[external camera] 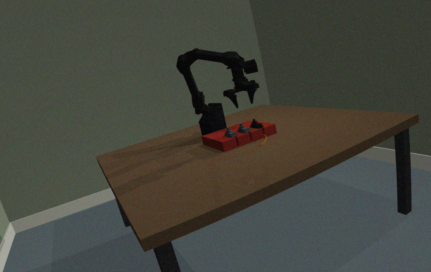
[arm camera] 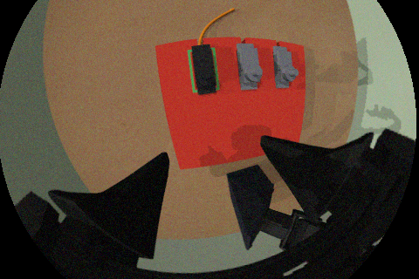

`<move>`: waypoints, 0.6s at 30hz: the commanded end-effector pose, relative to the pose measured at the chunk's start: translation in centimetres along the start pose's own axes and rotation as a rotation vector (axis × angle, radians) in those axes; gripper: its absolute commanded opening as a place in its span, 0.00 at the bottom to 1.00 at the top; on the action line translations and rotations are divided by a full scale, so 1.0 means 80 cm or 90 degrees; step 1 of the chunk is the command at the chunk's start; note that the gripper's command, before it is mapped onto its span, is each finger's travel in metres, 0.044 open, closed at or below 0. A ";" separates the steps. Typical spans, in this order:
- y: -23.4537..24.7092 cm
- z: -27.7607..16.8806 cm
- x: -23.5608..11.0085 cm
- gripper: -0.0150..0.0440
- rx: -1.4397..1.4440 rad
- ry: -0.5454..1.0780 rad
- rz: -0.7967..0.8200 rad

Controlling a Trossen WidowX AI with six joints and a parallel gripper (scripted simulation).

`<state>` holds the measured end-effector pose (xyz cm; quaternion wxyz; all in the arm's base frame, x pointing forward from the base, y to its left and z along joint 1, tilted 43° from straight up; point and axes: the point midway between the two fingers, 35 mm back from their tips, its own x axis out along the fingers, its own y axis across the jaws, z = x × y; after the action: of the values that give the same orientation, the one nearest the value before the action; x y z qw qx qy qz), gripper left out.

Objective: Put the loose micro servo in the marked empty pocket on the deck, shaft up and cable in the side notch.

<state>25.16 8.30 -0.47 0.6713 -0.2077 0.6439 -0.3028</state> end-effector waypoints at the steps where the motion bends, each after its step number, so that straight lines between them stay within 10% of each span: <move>1: -0.006 -0.014 -0.003 1.00 0.009 0.009 -0.004; 18: -0.006 -0.010 -0.062 1.00 0.005 0.006 -0.004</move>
<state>24.37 11.12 3.14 0.6683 -0.2086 0.6448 -0.3068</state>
